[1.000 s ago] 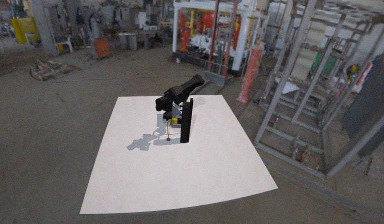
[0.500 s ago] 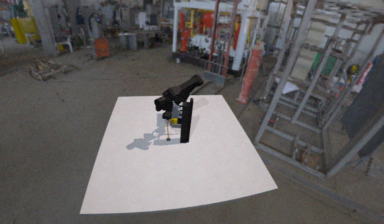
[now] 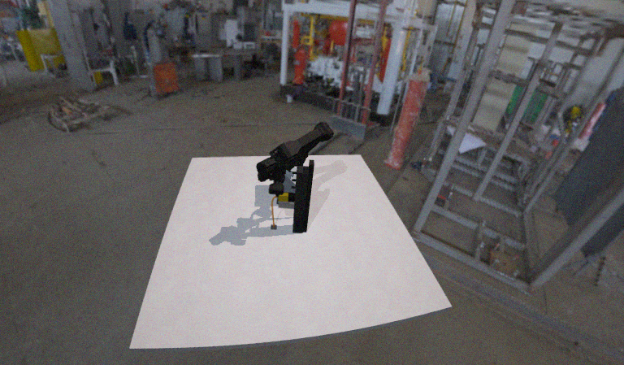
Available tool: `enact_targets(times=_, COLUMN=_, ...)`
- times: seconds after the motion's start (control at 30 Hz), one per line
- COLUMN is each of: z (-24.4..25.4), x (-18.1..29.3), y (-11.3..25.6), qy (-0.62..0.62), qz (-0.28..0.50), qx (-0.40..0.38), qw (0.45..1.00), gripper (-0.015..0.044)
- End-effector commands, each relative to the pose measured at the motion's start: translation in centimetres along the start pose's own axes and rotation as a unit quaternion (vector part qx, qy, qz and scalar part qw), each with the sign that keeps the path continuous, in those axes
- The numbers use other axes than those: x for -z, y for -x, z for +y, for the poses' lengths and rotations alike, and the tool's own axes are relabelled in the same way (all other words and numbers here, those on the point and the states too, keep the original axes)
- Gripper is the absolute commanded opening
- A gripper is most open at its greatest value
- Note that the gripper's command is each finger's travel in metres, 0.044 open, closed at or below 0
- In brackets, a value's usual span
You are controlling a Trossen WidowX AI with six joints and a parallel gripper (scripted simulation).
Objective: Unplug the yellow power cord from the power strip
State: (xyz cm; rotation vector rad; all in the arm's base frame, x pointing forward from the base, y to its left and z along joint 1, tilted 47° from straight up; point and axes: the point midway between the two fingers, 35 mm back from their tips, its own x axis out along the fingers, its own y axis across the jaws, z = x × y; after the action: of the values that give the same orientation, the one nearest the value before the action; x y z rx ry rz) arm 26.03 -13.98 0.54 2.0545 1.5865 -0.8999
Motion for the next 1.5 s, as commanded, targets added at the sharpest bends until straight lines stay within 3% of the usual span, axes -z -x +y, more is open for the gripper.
enact_targets(times=0.0, z=-0.2, x=1.0, y=-0.1, qy=-0.004, qz=0.004, qx=0.001, qw=1.000, gripper=0.0160)
enact_targets(times=0.97, z=-0.2, x=1.7, y=-1.3, qy=-0.004, qz=0.004, qx=0.001, qw=1.000, gripper=0.0160)
enact_targets(times=1.1, z=-0.1, x=1.6, y=-1.1, qy=0.000, qz=0.001, qx=0.000, qw=1.000, gripper=0.0055)
enact_targets(times=1.47, z=-0.1, x=1.5, y=-1.1, qy=0.000, qz=0.001, qx=0.000, qw=1.000, gripper=0.0000)
